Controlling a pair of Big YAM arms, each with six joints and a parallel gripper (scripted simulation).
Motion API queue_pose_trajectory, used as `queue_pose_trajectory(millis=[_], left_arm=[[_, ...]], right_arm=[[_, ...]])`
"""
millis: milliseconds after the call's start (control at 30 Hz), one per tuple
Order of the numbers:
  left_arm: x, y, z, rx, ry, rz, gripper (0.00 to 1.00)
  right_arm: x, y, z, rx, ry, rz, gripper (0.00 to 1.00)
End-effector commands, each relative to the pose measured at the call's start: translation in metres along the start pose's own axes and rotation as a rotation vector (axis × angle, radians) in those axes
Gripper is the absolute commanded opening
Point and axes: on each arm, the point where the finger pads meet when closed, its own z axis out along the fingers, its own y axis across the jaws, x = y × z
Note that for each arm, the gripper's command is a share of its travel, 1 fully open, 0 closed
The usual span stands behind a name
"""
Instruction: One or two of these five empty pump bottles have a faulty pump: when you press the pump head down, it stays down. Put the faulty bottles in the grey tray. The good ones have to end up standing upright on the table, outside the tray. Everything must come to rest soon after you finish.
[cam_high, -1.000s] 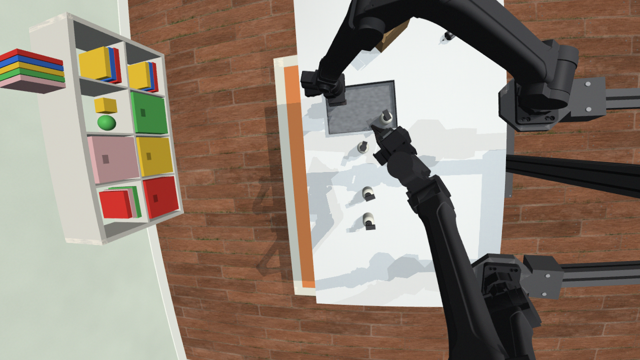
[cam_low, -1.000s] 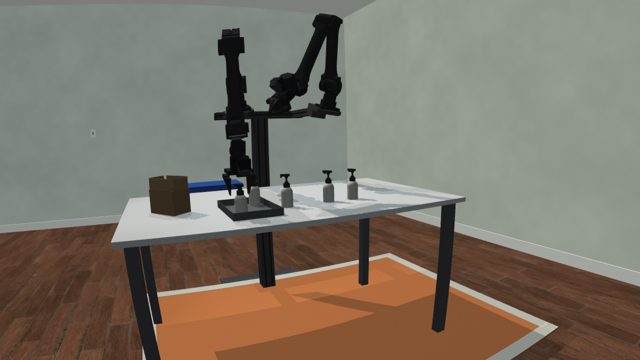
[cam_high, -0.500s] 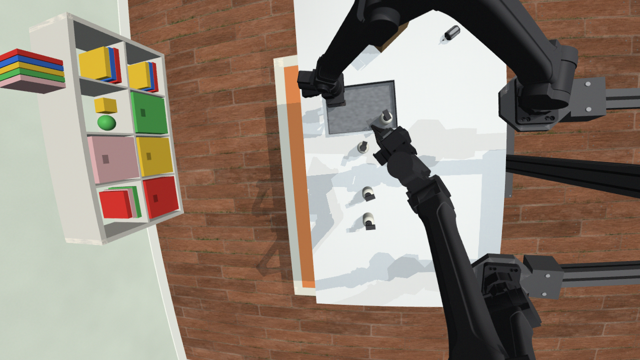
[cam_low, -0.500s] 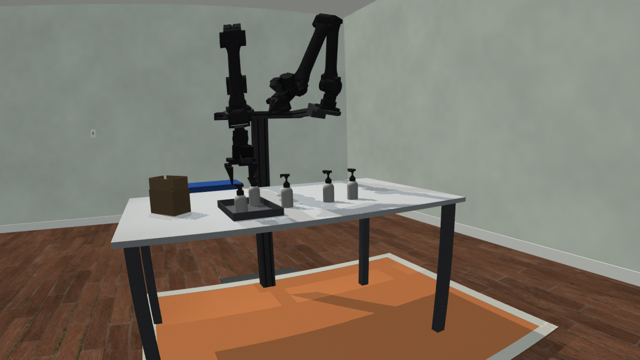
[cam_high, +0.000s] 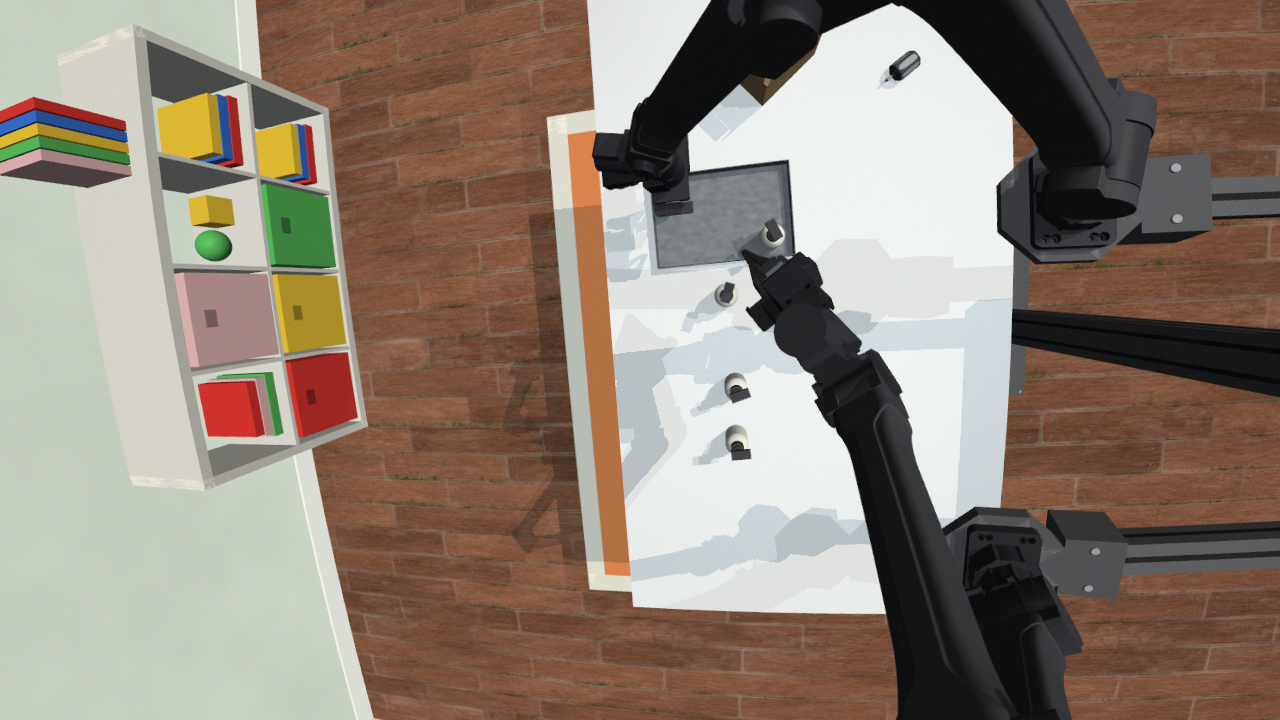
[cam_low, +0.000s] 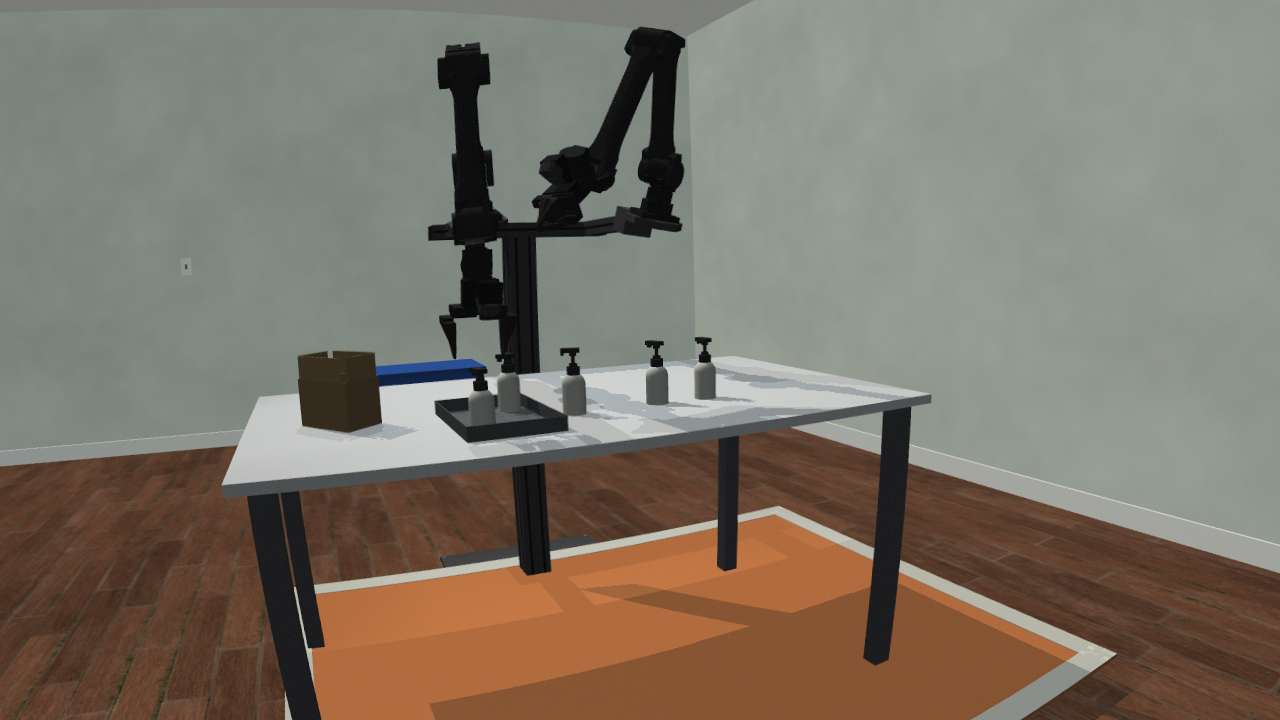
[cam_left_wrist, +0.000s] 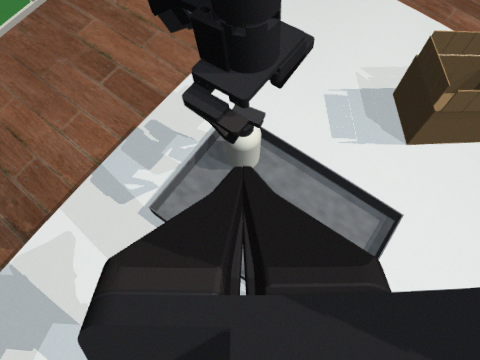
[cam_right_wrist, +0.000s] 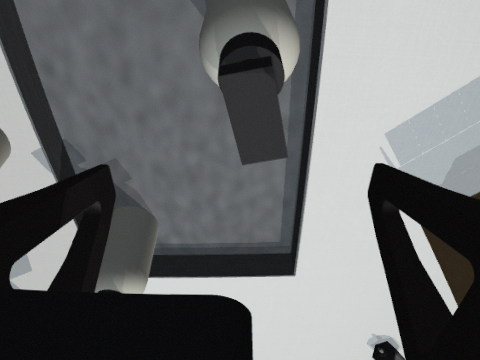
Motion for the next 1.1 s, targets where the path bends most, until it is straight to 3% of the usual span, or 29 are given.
queue_pose_trajectory(millis=[0, 267, 400, 433, 767, 900, 1000, 1033, 1067], left_arm=[[-0.010, 0.001, 0.004, -0.003, -0.019, -0.002, 0.00], [-0.010, 0.001, 0.004, -0.003, -0.019, -0.002, 0.00], [-0.010, 0.001, 0.004, -0.003, -0.019, -0.002, 0.00], [-0.010, 0.001, 0.004, -0.003, -0.019, -0.002, 0.00], [-0.010, 0.001, 0.004, -0.003, -0.019, -0.002, 0.00], [-0.002, 0.029, 0.007, -0.043, -0.015, -0.037, 0.00], [0.012, 0.069, 0.009, -0.096, 0.005, -0.082, 0.00], [0.020, 0.085, 0.009, -0.117, 0.015, -0.098, 0.00], [0.029, 0.103, 0.008, -0.140, 0.029, -0.117, 0.00]], right_arm=[[-0.022, -0.002, -0.066, 0.011, -0.063, 0.003, 1.00], [-0.012, -0.010, -0.122, 0.012, -0.074, -0.033, 1.00], [-0.018, -0.019, -0.132, 0.007, -0.107, -0.007, 1.00], [-0.014, -0.016, -0.120, 0.000, -0.086, -0.009, 1.00], [-0.015, -0.012, -0.121, 0.001, -0.086, -0.016, 1.00], [-0.015, -0.012, -0.121, 0.001, -0.086, -0.016, 1.00], [-0.015, -0.012, -0.121, 0.001, -0.086, -0.016, 1.00], [-0.008, -0.007, -0.110, -0.008, -0.056, -0.030, 1.00], [-0.013, -0.003, -0.120, -0.004, -0.083, -0.011, 1.00]])
